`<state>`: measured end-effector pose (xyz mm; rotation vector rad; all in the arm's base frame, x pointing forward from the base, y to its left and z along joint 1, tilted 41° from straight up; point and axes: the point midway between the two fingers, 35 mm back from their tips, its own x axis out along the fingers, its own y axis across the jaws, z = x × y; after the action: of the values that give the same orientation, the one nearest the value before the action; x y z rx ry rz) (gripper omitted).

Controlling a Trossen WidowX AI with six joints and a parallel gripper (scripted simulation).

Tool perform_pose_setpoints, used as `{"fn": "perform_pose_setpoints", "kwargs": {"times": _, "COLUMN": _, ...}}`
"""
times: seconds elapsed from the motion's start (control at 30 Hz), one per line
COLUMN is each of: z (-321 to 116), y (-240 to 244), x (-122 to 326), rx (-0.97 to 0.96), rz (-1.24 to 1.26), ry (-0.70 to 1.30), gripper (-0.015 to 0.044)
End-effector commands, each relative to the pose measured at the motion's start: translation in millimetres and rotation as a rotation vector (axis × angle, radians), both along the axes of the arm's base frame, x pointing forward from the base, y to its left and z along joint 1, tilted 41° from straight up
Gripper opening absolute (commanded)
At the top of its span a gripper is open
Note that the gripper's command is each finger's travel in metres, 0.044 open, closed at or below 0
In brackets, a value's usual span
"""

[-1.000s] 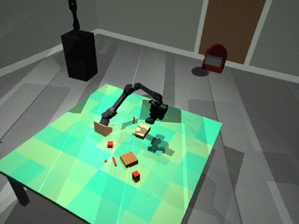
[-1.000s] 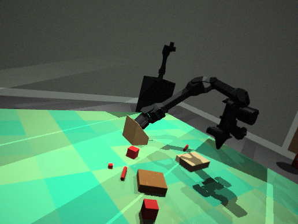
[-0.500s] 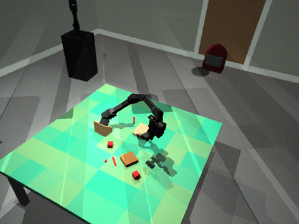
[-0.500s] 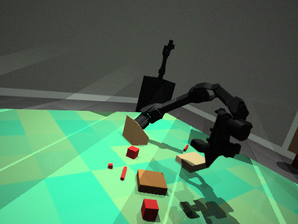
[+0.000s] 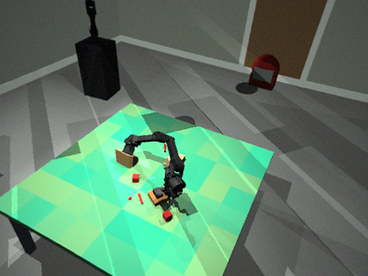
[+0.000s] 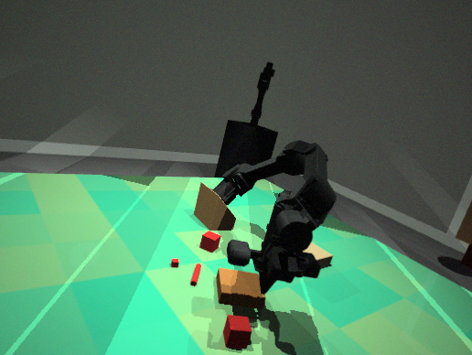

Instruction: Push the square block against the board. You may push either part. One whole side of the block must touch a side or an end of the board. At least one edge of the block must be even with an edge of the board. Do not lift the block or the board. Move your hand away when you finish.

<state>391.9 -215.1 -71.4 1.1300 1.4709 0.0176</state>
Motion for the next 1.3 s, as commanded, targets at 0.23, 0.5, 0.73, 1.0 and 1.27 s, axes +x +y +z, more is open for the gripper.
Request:
{"fn": "perform_pose_setpoints", "kwargs": {"times": 0.23, "z": -38.0, "y": 32.9, "x": 16.2, "rx": -0.010, "rz": 0.007, "ry": -0.013, "gripper": 0.0000}}
{"fn": "perform_pose_setpoints", "kwargs": {"times": 0.5, "z": -36.6, "y": 35.2, "x": 13.0, "rx": -0.009, "rz": 0.007, "ry": -0.013, "gripper": 0.0000}}
{"fn": "perform_pose_setpoints", "kwargs": {"times": 0.73, "z": -34.9, "y": 38.3, "x": 8.8, "rx": -0.009, "rz": 0.007, "ry": -0.012, "gripper": 0.0000}}
{"fn": "perform_pose_setpoints", "kwargs": {"times": 1.0, "z": -33.0, "y": 42.1, "x": 3.7, "rx": -0.009, "rz": 0.007, "ry": -0.012, "gripper": 0.0000}}
{"fn": "perform_pose_setpoints", "kwargs": {"times": 1.27, "z": -31.0, "y": 46.0, "x": -1.6, "rx": -0.009, "rz": 0.007, "ry": -0.012, "gripper": 0.0000}}
